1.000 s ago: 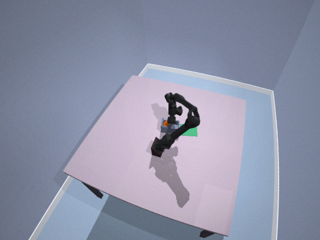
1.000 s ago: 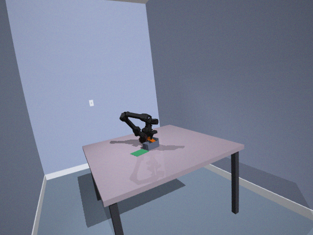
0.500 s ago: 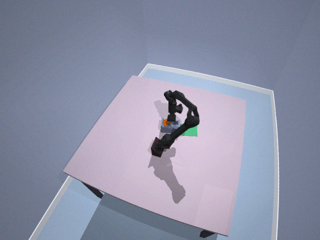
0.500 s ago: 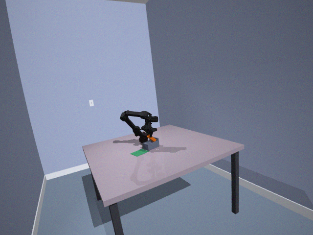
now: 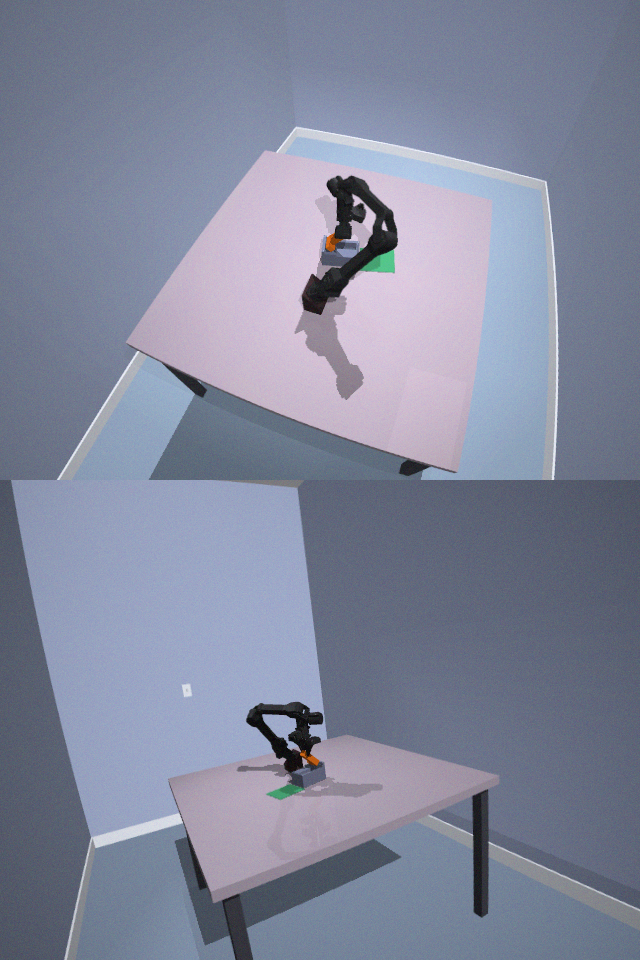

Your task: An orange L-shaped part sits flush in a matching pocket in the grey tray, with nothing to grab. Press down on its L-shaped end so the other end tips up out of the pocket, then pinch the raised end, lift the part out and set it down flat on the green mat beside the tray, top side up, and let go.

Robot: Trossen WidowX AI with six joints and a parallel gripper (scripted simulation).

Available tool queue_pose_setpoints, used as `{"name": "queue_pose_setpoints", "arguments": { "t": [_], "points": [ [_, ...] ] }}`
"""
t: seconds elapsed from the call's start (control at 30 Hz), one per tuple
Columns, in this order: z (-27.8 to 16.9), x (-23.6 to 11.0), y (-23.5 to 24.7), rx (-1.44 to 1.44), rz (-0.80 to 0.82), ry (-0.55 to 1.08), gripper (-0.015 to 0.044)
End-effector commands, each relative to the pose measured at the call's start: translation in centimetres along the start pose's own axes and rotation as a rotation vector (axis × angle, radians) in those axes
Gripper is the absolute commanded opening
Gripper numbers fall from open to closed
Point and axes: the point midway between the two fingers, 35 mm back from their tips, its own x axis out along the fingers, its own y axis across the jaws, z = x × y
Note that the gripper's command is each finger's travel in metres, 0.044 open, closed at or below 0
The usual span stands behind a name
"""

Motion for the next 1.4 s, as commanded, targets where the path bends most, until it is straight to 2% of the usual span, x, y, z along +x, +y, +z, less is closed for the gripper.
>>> {"name": "queue_pose_setpoints", "arguments": {
  "t": [0.0, 0.43, 1.37],
  "points": [
    [-0.1, -0.9, 0.1, 0.007, 0.005, 0.006, 0.0],
    [0.5, -1.3, 0.0, 0.007, 0.005, 0.006, 0.0],
    [14.3, -0.9, -1.4, 0.008, 0.031, 0.002, 0.0]
  ]
}}
